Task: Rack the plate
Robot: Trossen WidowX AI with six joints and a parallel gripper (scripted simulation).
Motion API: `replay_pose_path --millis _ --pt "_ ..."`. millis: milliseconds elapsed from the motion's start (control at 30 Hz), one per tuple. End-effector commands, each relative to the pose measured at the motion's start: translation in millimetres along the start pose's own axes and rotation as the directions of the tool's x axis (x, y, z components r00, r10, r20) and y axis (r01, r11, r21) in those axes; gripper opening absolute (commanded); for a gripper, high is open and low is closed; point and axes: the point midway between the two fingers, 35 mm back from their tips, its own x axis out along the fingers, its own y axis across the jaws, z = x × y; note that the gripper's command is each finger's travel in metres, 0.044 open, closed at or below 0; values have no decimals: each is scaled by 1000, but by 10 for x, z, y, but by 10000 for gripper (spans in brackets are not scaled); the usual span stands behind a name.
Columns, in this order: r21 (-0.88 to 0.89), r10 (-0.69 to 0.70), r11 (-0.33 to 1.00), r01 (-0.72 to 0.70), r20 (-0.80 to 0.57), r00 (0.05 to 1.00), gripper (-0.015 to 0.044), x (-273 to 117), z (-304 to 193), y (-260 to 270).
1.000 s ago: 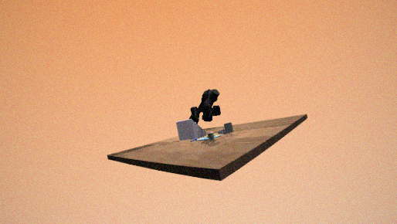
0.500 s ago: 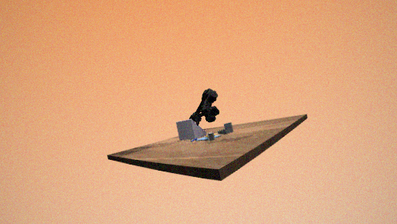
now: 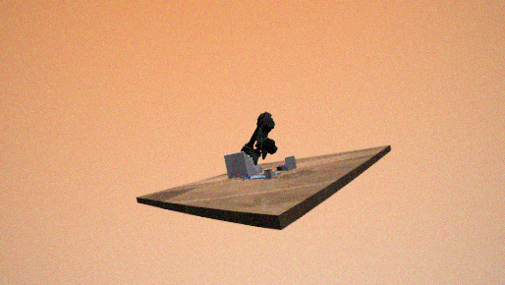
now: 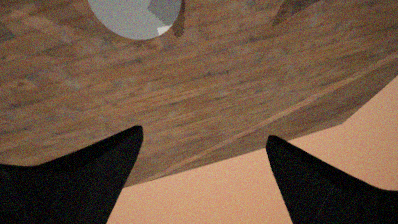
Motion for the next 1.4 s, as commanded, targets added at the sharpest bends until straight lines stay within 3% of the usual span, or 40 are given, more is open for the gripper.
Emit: replay_pose_path --millis 0,567,1267,1367 --pt "116 43 992 -49 53 998 400 -23 93 141" --pt "536 183 791 -296 255 949 400 -232 448 627" --pt "803 295 208 -558 493 819 400 -606 868 1120" --pt "805 297 186 -563 500 814 400 -620 881 1133"
